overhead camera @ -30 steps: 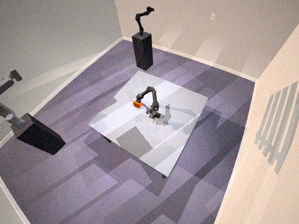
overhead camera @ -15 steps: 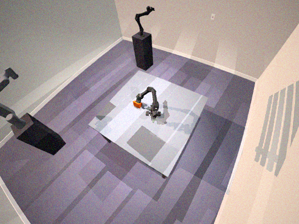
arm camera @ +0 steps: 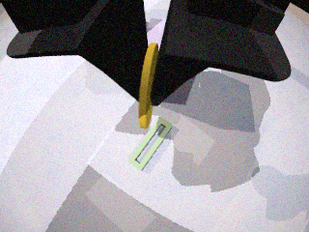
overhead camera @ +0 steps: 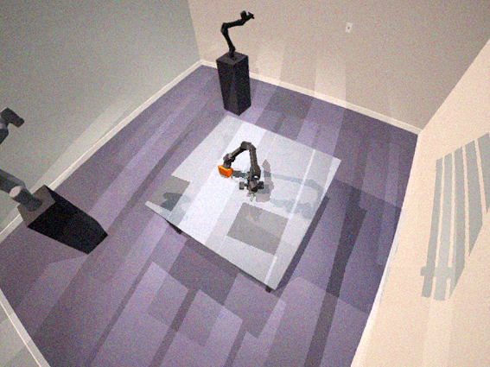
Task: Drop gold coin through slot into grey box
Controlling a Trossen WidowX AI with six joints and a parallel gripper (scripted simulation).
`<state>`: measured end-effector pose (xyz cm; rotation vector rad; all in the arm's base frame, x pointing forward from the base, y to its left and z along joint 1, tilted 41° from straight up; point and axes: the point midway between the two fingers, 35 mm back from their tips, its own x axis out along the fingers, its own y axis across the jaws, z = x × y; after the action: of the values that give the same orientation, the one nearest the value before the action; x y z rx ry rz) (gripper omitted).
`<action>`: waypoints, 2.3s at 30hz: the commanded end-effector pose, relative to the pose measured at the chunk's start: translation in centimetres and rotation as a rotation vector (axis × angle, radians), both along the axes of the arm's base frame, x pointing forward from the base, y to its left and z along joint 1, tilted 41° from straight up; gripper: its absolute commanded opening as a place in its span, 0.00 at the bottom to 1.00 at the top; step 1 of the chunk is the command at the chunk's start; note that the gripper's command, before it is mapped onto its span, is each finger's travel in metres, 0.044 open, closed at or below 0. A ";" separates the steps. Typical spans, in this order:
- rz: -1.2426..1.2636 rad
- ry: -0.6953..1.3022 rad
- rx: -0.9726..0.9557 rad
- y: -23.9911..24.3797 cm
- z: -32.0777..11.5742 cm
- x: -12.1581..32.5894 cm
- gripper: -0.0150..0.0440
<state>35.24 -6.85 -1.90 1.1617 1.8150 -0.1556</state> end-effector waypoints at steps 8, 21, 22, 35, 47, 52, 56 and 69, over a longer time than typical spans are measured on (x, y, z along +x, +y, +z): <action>0.006 -0.004 -0.001 1.8 1.9 -1.4 0.25; 0.005 -0.002 0.000 3.8 3.9 -3.4 0.25; 0.005 -0.002 0.000 3.9 4.0 -3.5 0.25; 0.005 0.000 0.002 5.8 5.5 -5.7 0.25; 0.011 -0.002 -0.002 5.3 5.2 -5.2 0.25; 0.009 0.000 -0.002 5.5 5.3 -5.5 0.25; 0.006 0.003 -0.002 5.8 5.4 -5.8 0.25; 0.009 0.003 -0.004 5.8 5.5 -5.8 0.25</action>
<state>29.43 -1.04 3.57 1.1516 1.8222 -0.1578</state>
